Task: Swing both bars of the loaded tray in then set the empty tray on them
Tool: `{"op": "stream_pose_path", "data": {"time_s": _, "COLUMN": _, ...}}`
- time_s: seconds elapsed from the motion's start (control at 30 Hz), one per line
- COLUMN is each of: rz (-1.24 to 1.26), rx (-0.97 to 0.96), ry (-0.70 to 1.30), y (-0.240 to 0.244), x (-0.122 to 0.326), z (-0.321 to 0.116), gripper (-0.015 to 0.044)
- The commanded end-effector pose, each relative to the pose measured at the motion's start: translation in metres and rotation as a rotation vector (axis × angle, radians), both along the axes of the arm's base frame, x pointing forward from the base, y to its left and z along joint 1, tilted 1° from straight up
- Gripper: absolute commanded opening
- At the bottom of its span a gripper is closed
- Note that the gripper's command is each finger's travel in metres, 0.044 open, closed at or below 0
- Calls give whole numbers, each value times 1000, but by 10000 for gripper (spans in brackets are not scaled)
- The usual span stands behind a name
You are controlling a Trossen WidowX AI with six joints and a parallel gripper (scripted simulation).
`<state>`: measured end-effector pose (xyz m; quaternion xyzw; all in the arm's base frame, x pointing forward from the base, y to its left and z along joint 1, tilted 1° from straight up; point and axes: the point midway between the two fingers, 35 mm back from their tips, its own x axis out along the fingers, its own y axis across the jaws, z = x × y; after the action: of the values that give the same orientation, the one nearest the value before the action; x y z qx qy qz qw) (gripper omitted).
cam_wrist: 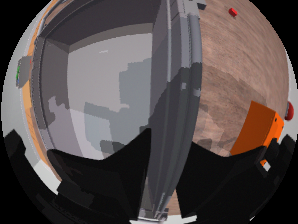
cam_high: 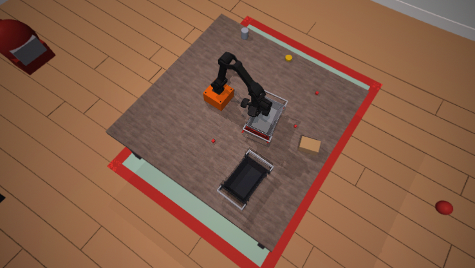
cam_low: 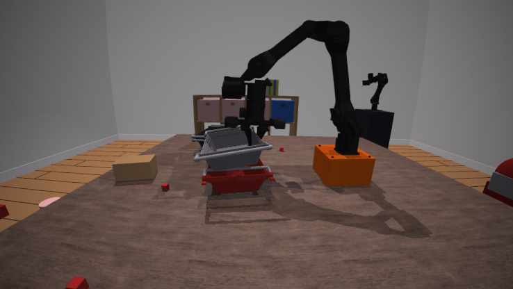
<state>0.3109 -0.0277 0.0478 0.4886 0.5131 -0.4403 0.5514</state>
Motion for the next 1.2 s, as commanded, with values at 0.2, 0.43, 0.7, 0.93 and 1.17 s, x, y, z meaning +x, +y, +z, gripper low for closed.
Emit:
{"op": "stream_pose_path", "data": {"time_s": 0.2, "rz": 2, "rx": -5, "ry": 36, "y": -1, "x": -9, "z": -7, "gripper": 0}}
{"op": "stream_pose_path", "data": {"time_s": 0.43, "rz": 2, "rx": -5, "ry": 36, "y": -1, "x": -9, "z": -7, "gripper": 0}}
{"op": "stream_pose_path", "data": {"time_s": 0.7, "rz": 2, "rx": -5, "ry": 36, "y": -1, "x": -9, "z": -7, "gripper": 0}}
{"op": "stream_pose_path", "data": {"time_s": 0.93, "rz": 2, "rx": -5, "ry": 36, "y": -1, "x": -9, "z": -7, "gripper": 0}}
{"op": "stream_pose_path", "data": {"time_s": 1.17, "rz": 0, "rx": 0, "ry": 2, "y": 0, "x": -1, "z": -1, "gripper": 0}}
